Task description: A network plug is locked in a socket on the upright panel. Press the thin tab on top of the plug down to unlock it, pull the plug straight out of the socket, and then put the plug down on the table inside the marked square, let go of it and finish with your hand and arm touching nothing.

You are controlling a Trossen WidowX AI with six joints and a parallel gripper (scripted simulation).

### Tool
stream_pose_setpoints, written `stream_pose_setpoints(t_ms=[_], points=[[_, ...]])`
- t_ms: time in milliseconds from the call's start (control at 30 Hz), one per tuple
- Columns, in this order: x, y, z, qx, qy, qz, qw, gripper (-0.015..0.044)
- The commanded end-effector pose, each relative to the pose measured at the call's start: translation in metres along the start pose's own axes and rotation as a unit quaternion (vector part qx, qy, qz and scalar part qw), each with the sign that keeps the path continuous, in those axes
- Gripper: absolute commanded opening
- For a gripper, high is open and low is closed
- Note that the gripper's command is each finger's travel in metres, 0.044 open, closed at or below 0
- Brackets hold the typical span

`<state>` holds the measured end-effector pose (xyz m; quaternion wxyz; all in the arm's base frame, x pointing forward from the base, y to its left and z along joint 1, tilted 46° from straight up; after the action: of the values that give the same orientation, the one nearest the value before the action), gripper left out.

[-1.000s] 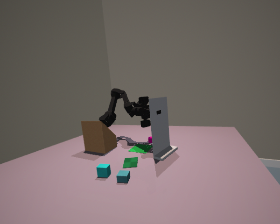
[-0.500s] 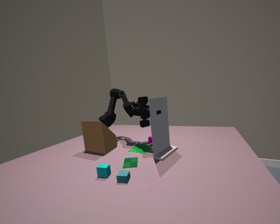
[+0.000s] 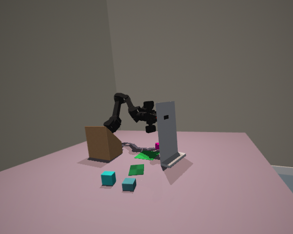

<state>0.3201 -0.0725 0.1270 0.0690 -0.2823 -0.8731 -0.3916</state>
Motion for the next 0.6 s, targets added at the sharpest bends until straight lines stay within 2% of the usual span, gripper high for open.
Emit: stream_pose_setpoints(t_ms=[0,567], points=[[0.0024,-0.0005,-0.0006,-0.003,-0.001,0.0,1.0,0.0],[0.0092,-0.0023,-0.0006,-0.003,-0.001,0.0,1.0,0.0]])
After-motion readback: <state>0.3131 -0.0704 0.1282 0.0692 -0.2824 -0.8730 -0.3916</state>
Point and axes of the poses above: the point midway between the two fingers, 35 mm back from their tips, its own x axis back along the fingers, its own z axis across the jaws, y = z × x, the point moved 1 cm from there along x, back along the fingers, and after that the axes turned 1 degree about -x, right-handed, at the moved point
